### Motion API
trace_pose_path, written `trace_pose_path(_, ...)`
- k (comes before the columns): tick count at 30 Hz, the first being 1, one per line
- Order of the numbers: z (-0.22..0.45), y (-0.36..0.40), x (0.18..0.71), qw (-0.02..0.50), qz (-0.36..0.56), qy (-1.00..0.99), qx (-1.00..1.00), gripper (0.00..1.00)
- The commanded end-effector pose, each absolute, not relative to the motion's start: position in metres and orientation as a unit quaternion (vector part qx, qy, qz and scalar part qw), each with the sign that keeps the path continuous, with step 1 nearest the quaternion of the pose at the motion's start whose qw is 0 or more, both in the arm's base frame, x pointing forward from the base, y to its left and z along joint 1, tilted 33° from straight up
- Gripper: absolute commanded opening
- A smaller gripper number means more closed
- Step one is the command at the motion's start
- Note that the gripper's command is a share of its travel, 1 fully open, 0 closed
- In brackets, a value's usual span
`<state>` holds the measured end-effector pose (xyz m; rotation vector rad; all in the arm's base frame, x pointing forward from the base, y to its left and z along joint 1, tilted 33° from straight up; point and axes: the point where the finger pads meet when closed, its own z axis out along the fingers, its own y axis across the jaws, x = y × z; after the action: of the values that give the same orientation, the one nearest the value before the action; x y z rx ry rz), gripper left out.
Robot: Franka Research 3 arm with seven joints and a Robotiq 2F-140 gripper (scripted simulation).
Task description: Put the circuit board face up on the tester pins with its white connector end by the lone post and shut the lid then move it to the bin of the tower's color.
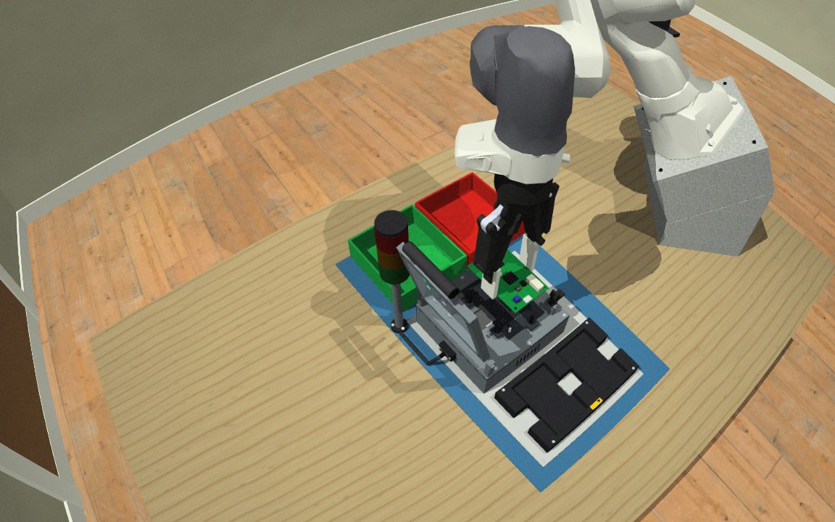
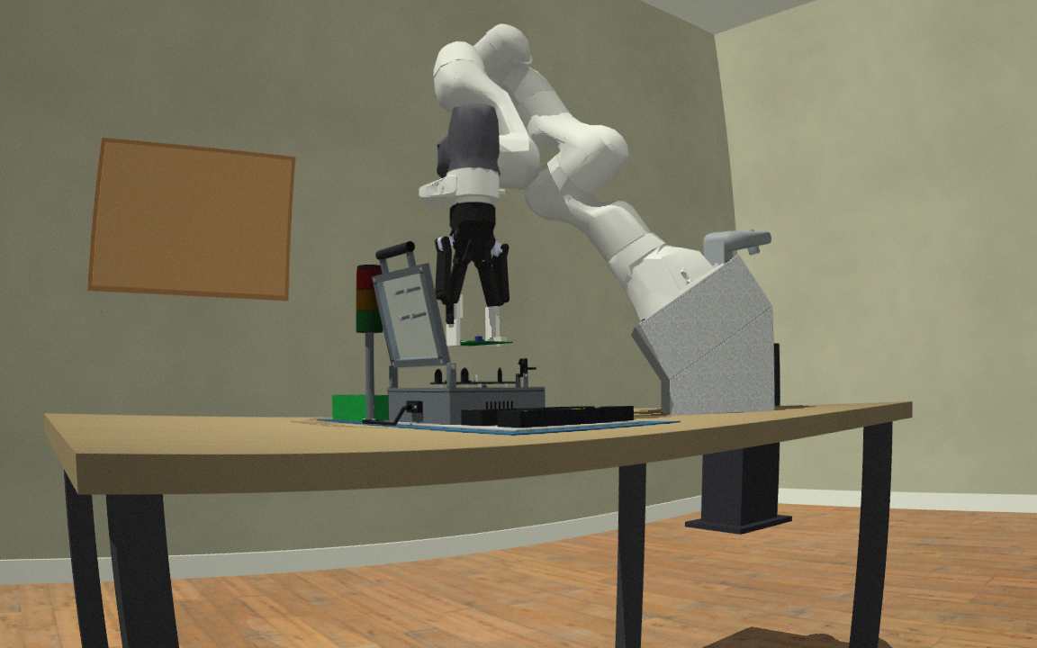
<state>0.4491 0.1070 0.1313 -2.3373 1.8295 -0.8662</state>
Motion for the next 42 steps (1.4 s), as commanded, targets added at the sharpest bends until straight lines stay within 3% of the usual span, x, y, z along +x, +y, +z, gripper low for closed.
trace_pose_path(1,0.132,0.107,0.45,0.026,-0.28,0.589,-0.758,0.46)
trace_pose_path(42,0.113,0.101,0.46,0.026,-0.28,0.589,-0.758,0.46)
